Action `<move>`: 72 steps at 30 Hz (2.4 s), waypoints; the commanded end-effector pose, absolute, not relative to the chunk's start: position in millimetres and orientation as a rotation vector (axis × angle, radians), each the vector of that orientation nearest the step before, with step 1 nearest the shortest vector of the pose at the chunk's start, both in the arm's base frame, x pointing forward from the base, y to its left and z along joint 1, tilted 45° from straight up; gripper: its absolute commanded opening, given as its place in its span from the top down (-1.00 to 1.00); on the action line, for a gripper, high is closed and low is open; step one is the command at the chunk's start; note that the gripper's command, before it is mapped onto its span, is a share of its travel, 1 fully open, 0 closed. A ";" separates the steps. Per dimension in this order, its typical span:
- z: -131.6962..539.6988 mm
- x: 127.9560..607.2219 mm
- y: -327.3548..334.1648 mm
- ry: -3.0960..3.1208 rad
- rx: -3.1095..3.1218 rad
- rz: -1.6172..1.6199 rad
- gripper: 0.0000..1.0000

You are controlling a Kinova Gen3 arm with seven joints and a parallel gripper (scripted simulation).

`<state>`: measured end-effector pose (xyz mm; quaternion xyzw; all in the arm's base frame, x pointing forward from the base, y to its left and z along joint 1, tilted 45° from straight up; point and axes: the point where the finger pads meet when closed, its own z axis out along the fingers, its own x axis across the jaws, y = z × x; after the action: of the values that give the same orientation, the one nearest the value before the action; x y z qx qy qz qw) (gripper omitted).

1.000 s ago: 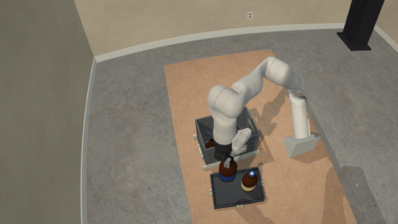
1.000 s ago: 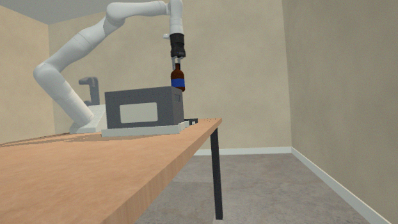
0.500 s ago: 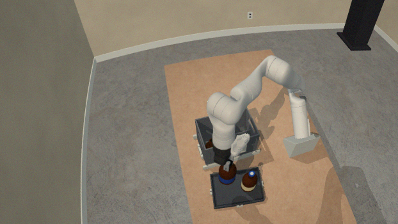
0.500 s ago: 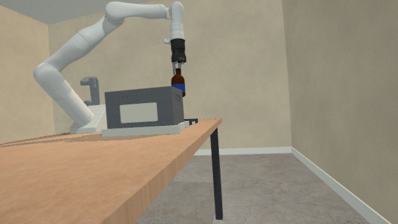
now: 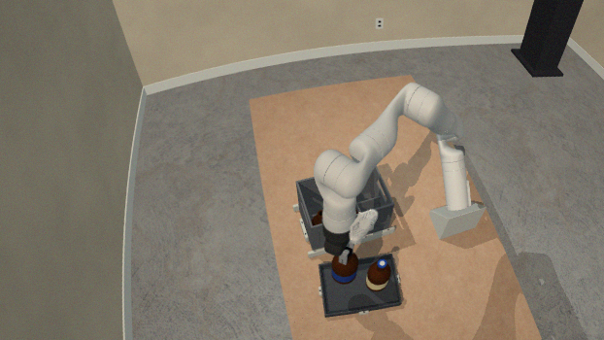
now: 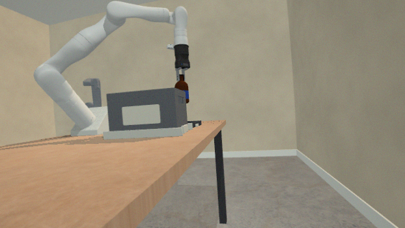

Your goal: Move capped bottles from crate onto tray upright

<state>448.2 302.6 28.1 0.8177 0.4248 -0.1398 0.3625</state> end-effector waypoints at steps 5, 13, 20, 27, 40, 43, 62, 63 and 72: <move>22.6 448.3 297.5 1.095 2.107 -0.357 1.00; 10.9 448.6 286.6 1.093 2.112 -0.354 1.00; 3.5 448.8 279.8 1.091 2.115 -0.352 1.00; -5.5 450.5 270.0 1.094 2.110 -0.355 1.00; -18.1 452.1 257.2 1.099 2.109 -0.352 1.00; -22.4 452.2 253.0 1.097 2.110 -0.352 1.00; -37.8 453.6 237.0 1.097 2.112 -0.350 1.00; -38.7 453.5 236.1 1.096 2.112 -0.350 1.00; -40.1 454.6 233.6 1.101 2.108 -0.348 1.00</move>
<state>454.4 232.2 -40.6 0.8178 0.4268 -0.1365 0.3611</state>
